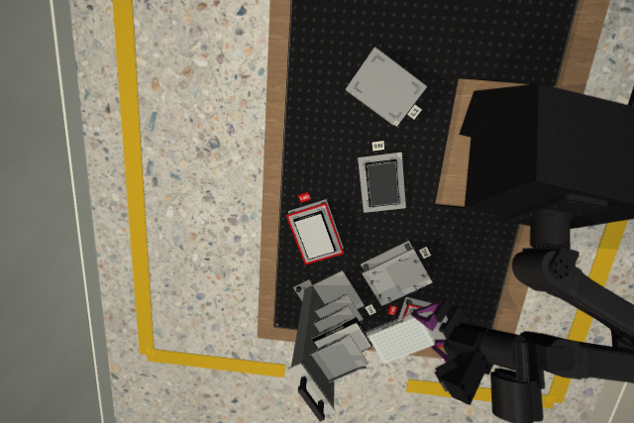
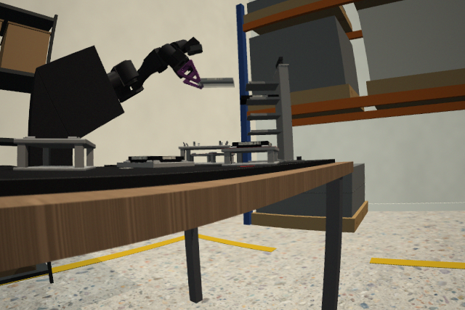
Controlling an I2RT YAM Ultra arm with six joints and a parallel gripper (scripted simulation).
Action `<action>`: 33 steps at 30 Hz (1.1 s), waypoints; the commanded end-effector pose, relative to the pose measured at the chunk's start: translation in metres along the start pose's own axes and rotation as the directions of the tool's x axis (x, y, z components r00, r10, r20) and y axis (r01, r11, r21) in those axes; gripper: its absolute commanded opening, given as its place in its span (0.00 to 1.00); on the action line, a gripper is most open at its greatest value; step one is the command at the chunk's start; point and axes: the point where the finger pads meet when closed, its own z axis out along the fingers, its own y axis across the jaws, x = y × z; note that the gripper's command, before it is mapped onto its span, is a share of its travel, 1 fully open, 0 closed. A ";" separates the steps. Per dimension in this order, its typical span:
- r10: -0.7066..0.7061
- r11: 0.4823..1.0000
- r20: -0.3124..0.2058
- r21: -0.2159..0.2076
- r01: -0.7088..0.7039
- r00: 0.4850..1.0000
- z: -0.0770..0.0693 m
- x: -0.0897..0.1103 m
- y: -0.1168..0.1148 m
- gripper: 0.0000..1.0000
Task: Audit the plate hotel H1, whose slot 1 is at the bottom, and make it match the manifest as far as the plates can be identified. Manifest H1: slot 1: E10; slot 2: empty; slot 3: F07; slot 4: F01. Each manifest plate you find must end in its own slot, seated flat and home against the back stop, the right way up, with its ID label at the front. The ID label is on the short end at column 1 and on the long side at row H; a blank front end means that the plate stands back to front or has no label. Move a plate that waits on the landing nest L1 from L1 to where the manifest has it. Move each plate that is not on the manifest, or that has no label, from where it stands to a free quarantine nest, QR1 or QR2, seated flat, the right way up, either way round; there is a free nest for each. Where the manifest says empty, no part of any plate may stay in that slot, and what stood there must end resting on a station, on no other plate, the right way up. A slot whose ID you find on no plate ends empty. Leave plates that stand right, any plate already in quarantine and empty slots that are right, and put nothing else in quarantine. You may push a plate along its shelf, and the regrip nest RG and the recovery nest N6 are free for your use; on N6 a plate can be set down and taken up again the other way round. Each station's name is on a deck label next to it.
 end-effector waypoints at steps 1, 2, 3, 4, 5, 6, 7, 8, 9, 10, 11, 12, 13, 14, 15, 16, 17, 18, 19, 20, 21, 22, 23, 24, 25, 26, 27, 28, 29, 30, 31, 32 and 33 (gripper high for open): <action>-0.019 1.000 0.028 0.019 0.018 0.999 0.001 -0.010 0.000 0.86; -0.019 1.000 0.028 0.019 0.018 0.999 0.002 -0.010 0.000 0.86; -0.019 1.000 0.028 0.019 0.018 0.999 0.003 -0.011 0.000 0.86; -0.019 1.000 0.028 0.019 0.018 0.999 0.003 -0.012 0.000 0.86; -0.019 1.000 0.028 0.019 0.018 0.999 0.004 -0.013 0.000 0.86; -0.019 1.000 0.028 0.019 0.018 0.999 0.004 -0.013 0.000 0.86; -0.019 1.000 0.028 0.019 0.018 0.999 0.005 -0.014 0.000 0.86; -0.019 1.000 0.028 0.019 0.018 0.999 0.006 -0.015 0.000 0.86; -0.019 1.000 0.028 0.019 0.018 0.999 0.006 -0.016 0.000 0.86; -0.019 1.000 0.028 0.019 0.018 0.999 0.007 -0.017 0.000 0.86; -0.019 1.000 0.028 0.019 0.018 0.999 0.007 -0.017 0.000 0.86; -0.019 1.000 0.028 0.019 0.018 0.999 0.007 -0.017 0.000 0.86; -0.019 1.000 0.028 0.019 0.019 0.999 0.008 -0.017 0.000 0.86; -0.019 1.000 0.029 0.019 0.019 0.999 0.008 -0.018 0.000 0.86; -0.019 1.000 0.029 0.019 0.019 0.999 0.009 -0.019 0.000 0.86; -0.019 1.000 0.029 0.019 0.019 0.999 0.010 -0.020 0.000 0.86; -0.019 1.000 0.029 0.019 0.019 0.999 0.010 -0.020 0.000 0.86; -0.019 1.000 0.029 0.019 0.019 0.999 0.011 -0.021 0.000 0.86; -0.019 1.000 0.029 0.019 0.019 0.999 0.012 -0.022 0.000 0.86; -0.019 1.000 0.029 0.019 0.019 0.999 0.012 -0.023 0.000 0.86; -0.019 1.000 0.029 0.019 0.019 0.999 0.013 -0.023 0.000 0.86; -0.019 1.000 0.029 0.019 0.019 0.999 0.014 -0.024 0.000 0.86; -0.019 1.000 0.029 0.019 0.019 0.999 0.014 -0.025 0.000 0.86; -0.019 1.000 0.029 0.019 0.019 0.999 0.015 -0.026 0.000 0.86; -0.019 1.000 0.029 0.019 0.019 0.999 0.016 -0.026 0.000 0.86; -0.019 1.000 0.029 0.019 0.019 0.999 0.016 -0.027 0.000 0.86; -0.019 1.000 0.029 0.019 0.019 0.999 0.017 -0.028 0.000 0.86; -0.019 1.000 0.029 0.019 0.019 0.999 0.017 -0.028 0.000 0.86; -0.019 1.000 0.029 0.019 0.019 0.999 0.017 -0.028 0.000 0.86; -0.020 1.000 0.029 0.019 0.019 0.999 0.018 -0.029 0.000 0.86; -0.020 1.000 0.029 0.019 0.019 0.999 0.018 -0.029 0.000 0.86; -0.020 1.000 0.029 0.019 0.019 0.999 0.019 -0.030 0.000 0.86; -0.020 1.000 0.029 0.019 0.019 0.999 0.020 -0.031 0.000 0.86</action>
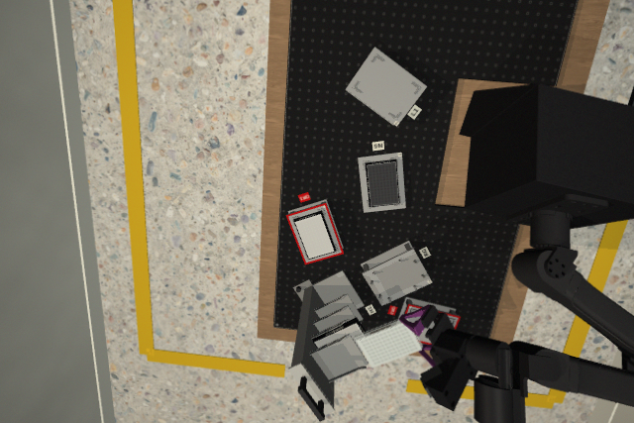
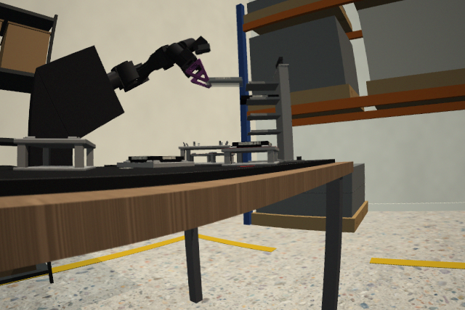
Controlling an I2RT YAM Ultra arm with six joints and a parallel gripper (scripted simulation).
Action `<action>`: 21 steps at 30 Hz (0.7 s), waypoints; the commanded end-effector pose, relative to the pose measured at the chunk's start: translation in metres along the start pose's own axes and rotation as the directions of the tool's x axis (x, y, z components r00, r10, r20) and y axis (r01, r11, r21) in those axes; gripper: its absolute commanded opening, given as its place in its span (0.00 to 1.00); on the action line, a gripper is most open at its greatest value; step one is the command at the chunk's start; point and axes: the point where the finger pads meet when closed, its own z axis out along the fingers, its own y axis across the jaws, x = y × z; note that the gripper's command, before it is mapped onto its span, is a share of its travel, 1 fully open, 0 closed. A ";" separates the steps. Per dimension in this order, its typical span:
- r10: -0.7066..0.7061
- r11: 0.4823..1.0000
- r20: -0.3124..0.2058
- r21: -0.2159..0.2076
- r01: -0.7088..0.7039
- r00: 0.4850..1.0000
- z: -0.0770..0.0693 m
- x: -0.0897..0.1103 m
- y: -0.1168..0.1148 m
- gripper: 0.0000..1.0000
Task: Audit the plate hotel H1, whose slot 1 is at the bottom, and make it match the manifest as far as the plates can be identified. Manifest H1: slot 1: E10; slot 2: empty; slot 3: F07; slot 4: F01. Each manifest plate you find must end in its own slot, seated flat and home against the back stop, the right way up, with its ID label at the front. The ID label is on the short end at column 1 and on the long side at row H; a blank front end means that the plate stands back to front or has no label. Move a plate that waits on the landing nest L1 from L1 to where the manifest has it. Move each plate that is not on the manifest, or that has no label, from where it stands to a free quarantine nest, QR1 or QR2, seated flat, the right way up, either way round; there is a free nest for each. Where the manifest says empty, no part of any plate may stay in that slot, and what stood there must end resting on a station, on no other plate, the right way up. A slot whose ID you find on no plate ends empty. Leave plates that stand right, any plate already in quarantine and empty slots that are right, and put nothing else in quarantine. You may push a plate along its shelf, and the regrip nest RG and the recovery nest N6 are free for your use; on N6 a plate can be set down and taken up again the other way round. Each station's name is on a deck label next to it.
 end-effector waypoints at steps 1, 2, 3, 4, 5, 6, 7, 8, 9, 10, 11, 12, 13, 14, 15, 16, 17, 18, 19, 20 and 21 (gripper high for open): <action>-0.023 1.000 0.029 0.012 0.023 0.999 0.001 -0.010 0.001 0.86; -0.023 1.000 0.029 0.012 0.023 0.999 0.002 -0.011 0.001 0.86; -0.023 1.000 0.029 0.012 0.023 0.999 0.002 -0.012 0.001 0.86; -0.023 1.000 0.029 0.012 0.023 0.999 0.003 -0.013 0.001 0.86; -0.023 1.000 0.029 0.012 0.023 0.999 0.004 -0.013 0.001 0.86; -0.023 1.000 0.029 0.012 0.023 0.999 0.004 -0.014 0.001 0.86; -0.023 1.000 0.029 0.012 0.023 0.999 0.005 -0.015 0.002 0.86; -0.023 1.000 0.029 0.012 0.023 0.999 0.006 -0.016 0.002 0.86; -0.023 1.000 0.029 0.012 0.023 0.999 0.006 -0.016 0.002 0.86; -0.024 1.000 0.029 0.012 0.023 0.999 0.007 -0.017 0.002 0.86; -0.024 1.000 0.029 0.012 0.023 0.999 0.008 -0.018 0.002 0.86; -0.024 1.000 0.029 0.012 0.023 0.999 0.008 -0.018 0.002 0.86; -0.024 1.000 0.029 0.012 0.023 0.999 0.008 -0.018 0.002 0.86; -0.024 1.000 0.029 0.012 0.023 0.999 0.008 -0.019 0.002 0.86; -0.024 1.000 0.029 0.012 0.023 0.999 0.009 -0.019 0.002 0.86; -0.024 1.000 0.030 0.012 0.023 0.999 0.010 -0.020 0.002 0.86; -0.024 1.000 0.030 0.012 0.023 0.999 0.011 -0.021 0.002 0.86; -0.024 1.000 0.030 0.012 0.023 0.999 0.011 -0.022 0.002 0.86; -0.024 1.000 0.030 0.012 0.023 0.999 0.012 -0.022 0.002 0.86; -0.024 1.000 0.030 0.012 0.023 0.999 0.013 -0.023 0.002 0.86; -0.024 1.000 0.030 0.012 0.023 0.999 0.013 -0.024 0.002 0.86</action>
